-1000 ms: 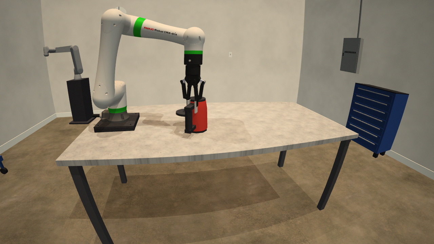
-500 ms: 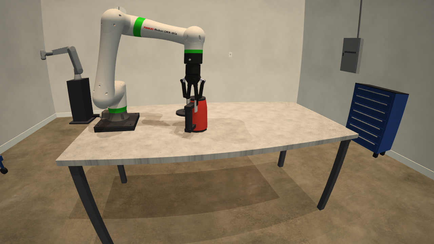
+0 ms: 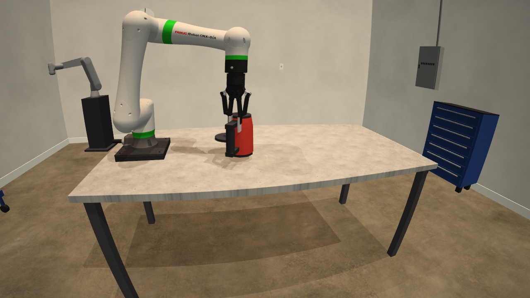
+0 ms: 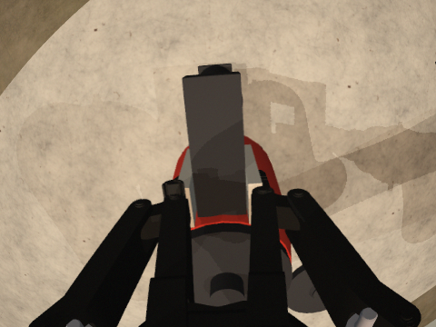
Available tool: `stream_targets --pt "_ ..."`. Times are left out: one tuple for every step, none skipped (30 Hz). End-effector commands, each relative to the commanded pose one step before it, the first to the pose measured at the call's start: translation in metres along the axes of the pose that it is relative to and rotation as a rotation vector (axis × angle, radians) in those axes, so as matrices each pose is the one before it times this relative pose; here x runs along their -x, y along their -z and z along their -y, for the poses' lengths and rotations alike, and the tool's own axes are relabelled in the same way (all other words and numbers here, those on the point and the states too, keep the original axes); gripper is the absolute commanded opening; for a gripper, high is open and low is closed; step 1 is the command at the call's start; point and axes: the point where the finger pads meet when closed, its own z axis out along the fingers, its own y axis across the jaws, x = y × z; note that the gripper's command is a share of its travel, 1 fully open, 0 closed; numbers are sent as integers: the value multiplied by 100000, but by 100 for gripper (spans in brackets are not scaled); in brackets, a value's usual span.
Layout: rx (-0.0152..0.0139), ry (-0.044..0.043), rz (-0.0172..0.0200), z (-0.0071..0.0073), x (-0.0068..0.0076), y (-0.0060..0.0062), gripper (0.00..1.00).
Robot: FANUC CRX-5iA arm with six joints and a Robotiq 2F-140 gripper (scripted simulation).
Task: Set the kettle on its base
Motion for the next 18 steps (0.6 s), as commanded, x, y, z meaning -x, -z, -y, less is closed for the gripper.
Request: stream_targets --pt "-36 -1 1 18 2 442 0" --pt "0 0 0 0 0 0 0" --pt "0 0 0 1 0 176 0" --pt "0 0 0 0 0 170 0" --pt "0 0 0 -1 0 163 0" --pt "0 0 0 -1 0 155 0" --pt "0 0 0 0 0 144 0" --pt "0 0 0 1 0 132 0" --pt "0 0 0 1 0 122 0" --pt "0 0 0 0 0 111 0" --pt "0 0 0 0 0 99 0" --pt "0 0 0 0 0 88 0" --pt "0 0 0 0 0 76 0" --pt "0 0 0 0 0 64 0" --pt "0 0 0 0 0 52 0" --pt "0 0 0 0 0 41 0" --pt "0 0 0 0 0 31 0" --pt "0 0 0 0 0 0 0"
